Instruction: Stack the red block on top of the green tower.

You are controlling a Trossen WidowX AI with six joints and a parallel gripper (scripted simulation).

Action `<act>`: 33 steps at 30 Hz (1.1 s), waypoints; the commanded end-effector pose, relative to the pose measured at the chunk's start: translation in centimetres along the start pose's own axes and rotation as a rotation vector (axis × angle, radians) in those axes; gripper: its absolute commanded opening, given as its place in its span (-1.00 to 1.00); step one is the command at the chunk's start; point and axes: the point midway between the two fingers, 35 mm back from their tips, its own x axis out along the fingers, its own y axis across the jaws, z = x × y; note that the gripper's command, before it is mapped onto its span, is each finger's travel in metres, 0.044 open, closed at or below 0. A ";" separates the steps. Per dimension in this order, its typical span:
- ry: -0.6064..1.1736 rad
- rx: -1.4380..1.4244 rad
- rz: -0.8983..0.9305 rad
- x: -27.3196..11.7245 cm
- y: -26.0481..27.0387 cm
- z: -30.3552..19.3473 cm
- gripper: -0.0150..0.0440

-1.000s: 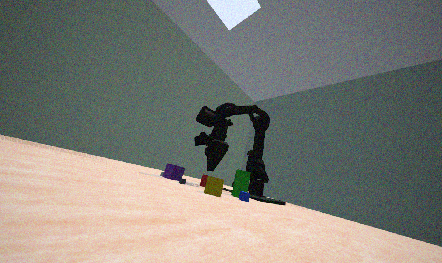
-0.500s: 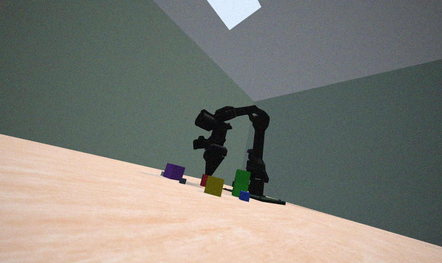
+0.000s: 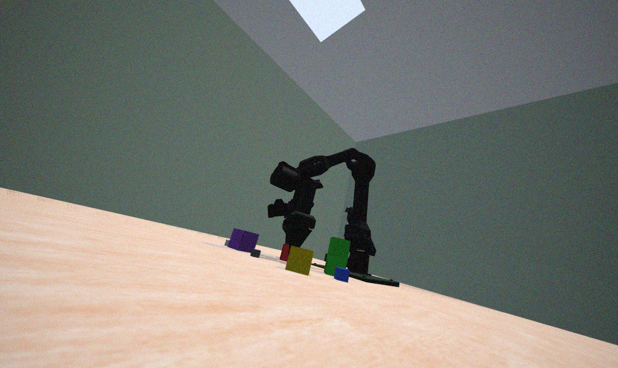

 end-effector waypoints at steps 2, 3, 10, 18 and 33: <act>0.008 0.004 0.000 0.5 0.0 -0.2 1.00; 0.008 0.004 0.000 0.5 0.0 -0.2 1.00; 0.008 0.004 0.000 0.5 0.0 -0.2 1.00; 0.008 0.004 0.000 0.5 0.0 -0.2 0.73; 0.008 0.004 0.000 0.4 0.0 -0.2 -0.14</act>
